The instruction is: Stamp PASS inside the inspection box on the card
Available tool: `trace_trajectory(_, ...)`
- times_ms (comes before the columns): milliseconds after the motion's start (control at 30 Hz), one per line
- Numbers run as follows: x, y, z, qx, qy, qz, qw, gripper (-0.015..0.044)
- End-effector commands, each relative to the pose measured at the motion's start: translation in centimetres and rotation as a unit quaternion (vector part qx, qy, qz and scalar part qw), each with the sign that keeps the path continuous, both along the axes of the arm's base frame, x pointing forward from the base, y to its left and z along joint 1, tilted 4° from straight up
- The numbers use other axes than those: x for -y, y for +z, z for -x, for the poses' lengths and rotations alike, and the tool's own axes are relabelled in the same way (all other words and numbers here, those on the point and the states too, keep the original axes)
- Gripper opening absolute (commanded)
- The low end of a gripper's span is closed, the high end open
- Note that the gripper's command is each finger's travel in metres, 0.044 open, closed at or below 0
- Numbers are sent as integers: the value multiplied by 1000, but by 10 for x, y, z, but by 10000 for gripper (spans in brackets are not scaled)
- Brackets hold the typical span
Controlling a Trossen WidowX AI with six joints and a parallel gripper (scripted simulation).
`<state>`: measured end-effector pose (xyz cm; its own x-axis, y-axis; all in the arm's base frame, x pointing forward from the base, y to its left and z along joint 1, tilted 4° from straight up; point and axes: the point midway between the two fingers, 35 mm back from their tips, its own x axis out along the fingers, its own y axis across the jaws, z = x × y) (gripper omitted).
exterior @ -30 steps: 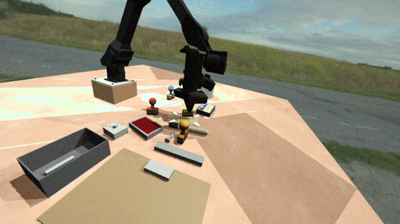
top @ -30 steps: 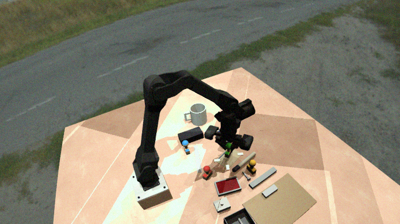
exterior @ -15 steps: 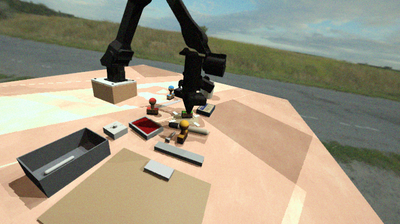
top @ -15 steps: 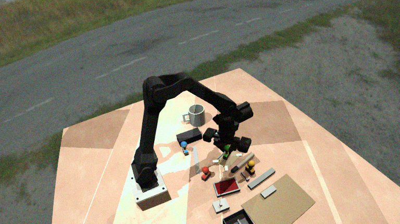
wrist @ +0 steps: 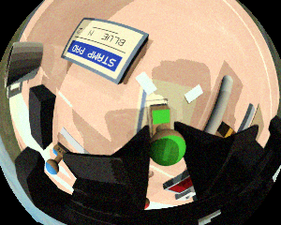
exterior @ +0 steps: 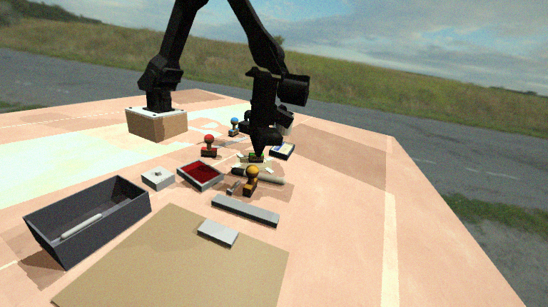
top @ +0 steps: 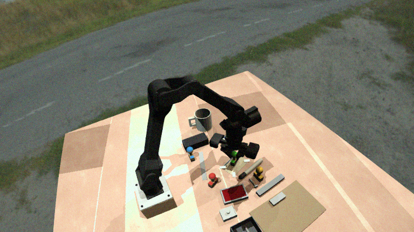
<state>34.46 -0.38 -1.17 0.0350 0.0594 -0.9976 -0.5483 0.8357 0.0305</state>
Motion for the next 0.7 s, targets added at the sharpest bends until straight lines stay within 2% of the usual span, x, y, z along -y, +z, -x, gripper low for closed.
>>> trace_trajectory(0,-1,-1,0,0,-2,-2,1000,0)
trace_trajectory(667,-1,-3,0,0,-2,-2,1000,0)
